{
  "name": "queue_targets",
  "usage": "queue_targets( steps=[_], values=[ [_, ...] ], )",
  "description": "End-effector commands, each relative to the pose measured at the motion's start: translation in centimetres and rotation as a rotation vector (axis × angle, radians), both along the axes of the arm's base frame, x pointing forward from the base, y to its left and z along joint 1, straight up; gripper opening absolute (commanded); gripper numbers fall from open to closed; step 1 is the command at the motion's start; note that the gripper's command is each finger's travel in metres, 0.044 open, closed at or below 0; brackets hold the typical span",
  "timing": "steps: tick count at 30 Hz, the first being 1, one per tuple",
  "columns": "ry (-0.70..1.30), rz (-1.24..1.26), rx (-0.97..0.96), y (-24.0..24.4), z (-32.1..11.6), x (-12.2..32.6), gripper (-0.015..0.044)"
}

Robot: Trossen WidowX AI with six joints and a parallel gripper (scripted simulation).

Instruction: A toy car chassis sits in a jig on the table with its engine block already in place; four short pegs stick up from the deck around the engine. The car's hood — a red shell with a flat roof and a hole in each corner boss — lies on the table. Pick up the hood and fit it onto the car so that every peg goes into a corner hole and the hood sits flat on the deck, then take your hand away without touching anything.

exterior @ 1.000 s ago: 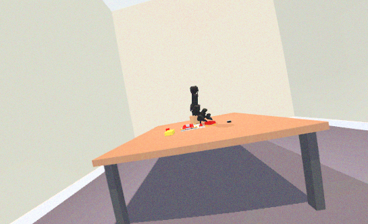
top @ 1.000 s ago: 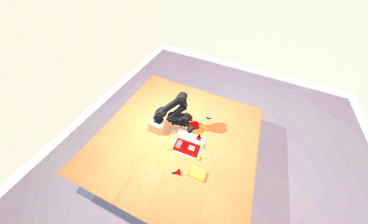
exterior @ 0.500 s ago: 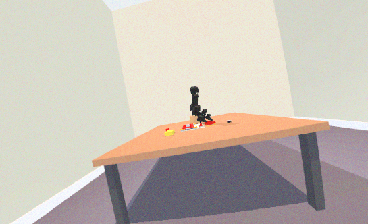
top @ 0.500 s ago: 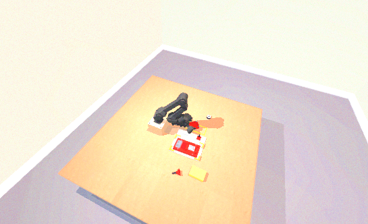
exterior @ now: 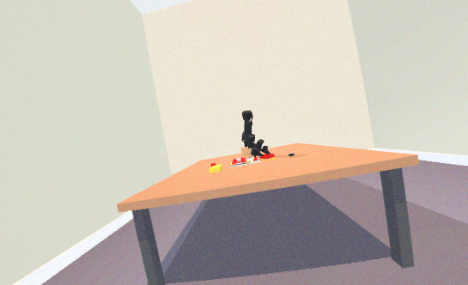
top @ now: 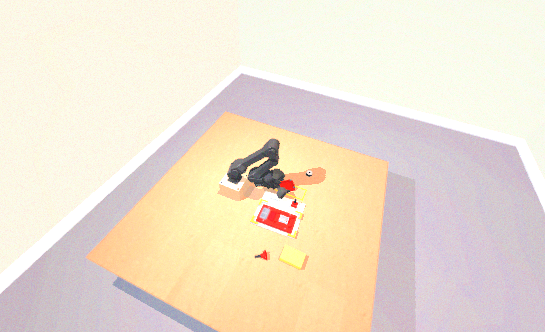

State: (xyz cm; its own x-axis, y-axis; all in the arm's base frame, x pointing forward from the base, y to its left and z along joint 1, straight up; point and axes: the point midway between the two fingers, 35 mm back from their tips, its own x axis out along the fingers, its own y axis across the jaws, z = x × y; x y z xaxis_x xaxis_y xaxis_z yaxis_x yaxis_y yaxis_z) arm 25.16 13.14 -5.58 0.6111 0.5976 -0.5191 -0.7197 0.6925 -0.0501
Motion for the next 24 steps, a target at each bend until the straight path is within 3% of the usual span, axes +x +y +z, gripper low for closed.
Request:
queue_targets(
  steps=[1,5,8,18,24],
  values=[
    [0.002,0.006,-0.003,0.06,-0.3,0.05,0.044],
    [0.005,0.008,-0.004,0.05,-0.49,0.05,0.044],
    [0.004,0.002,-0.002,0.0,-0.23,0.01,0.0361],
    [0.004,0.002,-0.002,0.0,-0.23,0.01,0.0295],
    [0.004,0.002,-0.002,0.03,0.08,0.12,0.0137]
  ],
)
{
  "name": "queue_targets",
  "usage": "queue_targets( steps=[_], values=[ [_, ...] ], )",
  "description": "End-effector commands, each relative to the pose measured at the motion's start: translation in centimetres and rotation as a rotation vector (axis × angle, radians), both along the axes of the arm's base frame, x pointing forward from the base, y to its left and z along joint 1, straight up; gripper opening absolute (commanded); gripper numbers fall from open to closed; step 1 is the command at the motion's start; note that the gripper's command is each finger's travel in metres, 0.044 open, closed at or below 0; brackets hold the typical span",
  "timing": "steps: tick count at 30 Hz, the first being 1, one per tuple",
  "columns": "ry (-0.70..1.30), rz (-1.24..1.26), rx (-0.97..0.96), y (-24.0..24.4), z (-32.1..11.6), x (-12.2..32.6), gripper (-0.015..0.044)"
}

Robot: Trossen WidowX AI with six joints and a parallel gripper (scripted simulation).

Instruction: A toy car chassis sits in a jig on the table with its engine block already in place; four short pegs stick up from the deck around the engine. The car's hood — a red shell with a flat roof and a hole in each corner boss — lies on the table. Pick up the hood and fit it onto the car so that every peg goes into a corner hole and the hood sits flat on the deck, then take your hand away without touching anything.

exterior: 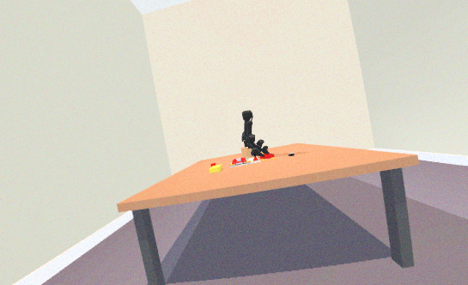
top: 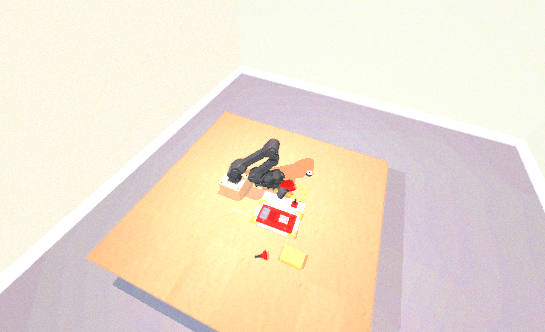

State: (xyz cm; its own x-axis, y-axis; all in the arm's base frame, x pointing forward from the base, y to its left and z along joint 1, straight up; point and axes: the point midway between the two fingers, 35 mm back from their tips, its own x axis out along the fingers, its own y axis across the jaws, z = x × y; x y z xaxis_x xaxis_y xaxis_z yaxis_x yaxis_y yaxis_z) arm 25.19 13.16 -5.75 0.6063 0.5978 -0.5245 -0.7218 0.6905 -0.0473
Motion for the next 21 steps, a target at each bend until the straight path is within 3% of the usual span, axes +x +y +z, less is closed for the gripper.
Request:
queue_targets(
  steps=[1,6,21],
  values=[
    [-0.003,-0.001,0.0,0.0,0.4,0.1,0.0111],
    [-0.003,-0.001,0.0,0.1,0.8,0.3,0.0],
    [-0.004,-0.001,0.001,0.1,2.3,0.6,0.0]
  ],
)
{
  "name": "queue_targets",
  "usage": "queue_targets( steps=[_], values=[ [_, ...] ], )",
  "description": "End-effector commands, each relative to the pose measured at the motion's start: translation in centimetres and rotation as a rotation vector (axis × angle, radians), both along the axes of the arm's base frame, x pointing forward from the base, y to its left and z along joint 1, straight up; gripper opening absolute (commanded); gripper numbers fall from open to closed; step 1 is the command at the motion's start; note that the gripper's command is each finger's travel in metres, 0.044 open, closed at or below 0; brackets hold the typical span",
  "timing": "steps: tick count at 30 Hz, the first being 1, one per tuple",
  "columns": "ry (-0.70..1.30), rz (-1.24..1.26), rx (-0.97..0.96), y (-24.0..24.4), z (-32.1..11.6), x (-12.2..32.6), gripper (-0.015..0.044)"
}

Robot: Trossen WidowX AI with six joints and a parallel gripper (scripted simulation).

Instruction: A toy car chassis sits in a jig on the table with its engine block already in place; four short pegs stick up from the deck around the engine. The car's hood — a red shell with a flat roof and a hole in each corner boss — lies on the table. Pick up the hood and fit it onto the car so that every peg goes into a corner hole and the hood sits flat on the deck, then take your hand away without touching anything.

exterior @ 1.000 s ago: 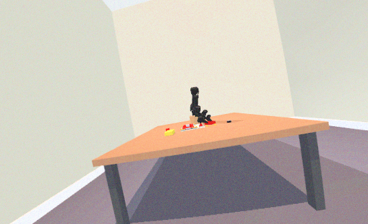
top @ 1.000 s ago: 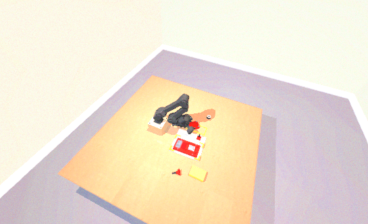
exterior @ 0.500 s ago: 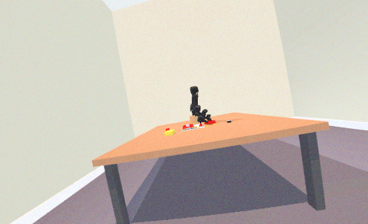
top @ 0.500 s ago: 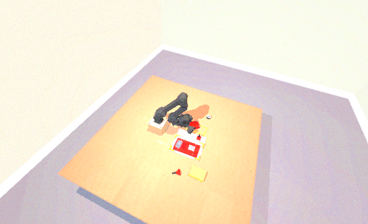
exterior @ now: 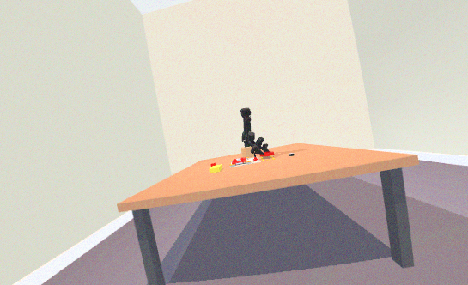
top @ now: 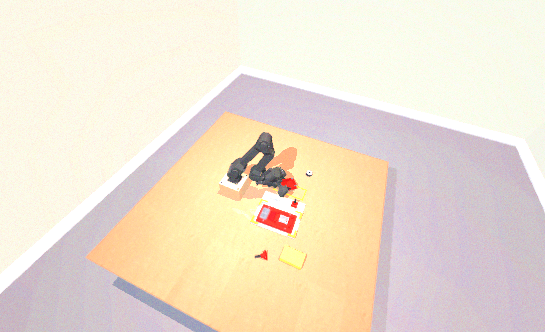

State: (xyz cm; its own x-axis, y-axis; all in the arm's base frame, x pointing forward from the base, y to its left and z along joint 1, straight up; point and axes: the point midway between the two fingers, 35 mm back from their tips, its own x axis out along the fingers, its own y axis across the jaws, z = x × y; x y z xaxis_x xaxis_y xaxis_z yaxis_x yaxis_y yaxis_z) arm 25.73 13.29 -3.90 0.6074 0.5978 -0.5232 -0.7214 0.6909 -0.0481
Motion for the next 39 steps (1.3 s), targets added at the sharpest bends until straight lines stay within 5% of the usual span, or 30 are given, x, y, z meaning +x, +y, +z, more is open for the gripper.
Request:
queue_targets(
  steps=[1,39],
  values=[
    [-0.002,0.0,0.0,0.0,0.5,0.1,0.0],
    [-0.003,0.0,0.001,0.0,4.1,-0.1,0.0]
  ],
)
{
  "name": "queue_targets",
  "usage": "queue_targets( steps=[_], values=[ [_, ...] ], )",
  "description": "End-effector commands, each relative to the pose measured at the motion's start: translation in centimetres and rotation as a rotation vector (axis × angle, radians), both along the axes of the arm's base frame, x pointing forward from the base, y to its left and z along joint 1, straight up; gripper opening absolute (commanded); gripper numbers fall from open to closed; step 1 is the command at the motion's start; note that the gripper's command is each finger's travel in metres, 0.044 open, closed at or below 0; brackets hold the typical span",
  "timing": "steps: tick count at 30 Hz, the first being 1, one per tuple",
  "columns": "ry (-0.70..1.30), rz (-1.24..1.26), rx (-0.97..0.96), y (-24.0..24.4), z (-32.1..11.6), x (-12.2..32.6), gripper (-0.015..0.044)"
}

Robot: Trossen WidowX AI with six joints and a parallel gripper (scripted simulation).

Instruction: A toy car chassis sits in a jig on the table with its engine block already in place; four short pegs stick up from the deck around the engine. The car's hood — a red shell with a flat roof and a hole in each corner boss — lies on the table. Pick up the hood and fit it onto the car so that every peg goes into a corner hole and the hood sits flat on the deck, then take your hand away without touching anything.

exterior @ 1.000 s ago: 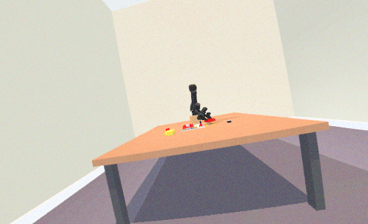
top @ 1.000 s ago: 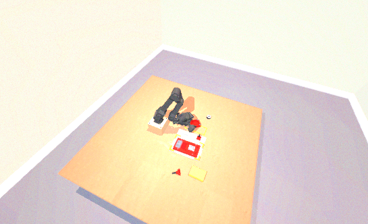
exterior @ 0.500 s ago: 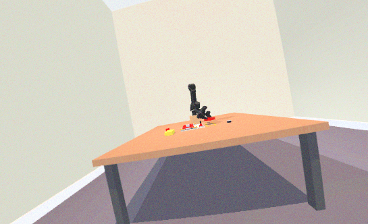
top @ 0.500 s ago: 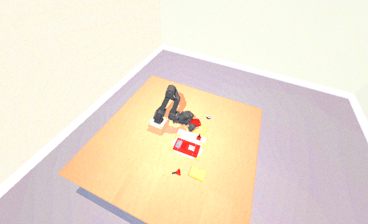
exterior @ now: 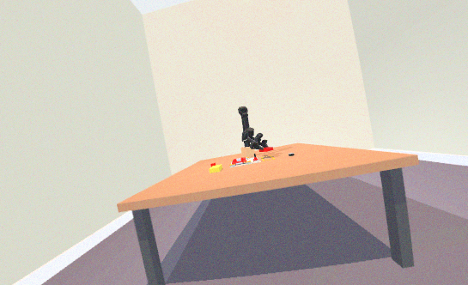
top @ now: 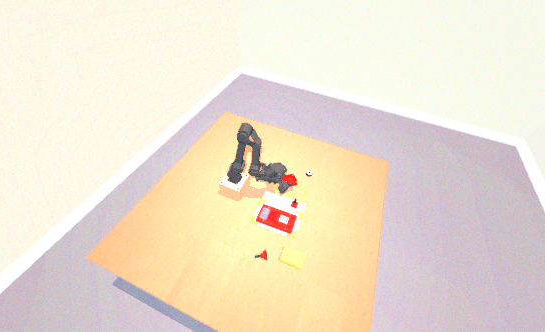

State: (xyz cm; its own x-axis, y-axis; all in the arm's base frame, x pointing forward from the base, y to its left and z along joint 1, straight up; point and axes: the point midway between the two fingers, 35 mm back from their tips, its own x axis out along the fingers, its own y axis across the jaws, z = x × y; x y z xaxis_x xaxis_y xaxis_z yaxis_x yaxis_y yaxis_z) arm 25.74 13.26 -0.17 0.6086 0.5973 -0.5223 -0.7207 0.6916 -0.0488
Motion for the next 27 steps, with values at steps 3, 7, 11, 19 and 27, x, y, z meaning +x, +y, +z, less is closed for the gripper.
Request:
queue_targets(
  steps=[3,7,11,19,27],
  values=[
    [-0.002,0.001,0.0,0.0,0.6,-0.2,0.0],
    [-0.002,0.001,0.0,-0.1,1.0,-0.3,0.0],
    [-0.002,0.001,0.0,-0.1,1.4,-0.4,0.0],
    [0.017,-0.015,0.02,-0.1,1.5,-0.4,0.0],
    [0.106,-0.093,0.111,-0.1,1.4,-0.4,0.0]
  ],
)
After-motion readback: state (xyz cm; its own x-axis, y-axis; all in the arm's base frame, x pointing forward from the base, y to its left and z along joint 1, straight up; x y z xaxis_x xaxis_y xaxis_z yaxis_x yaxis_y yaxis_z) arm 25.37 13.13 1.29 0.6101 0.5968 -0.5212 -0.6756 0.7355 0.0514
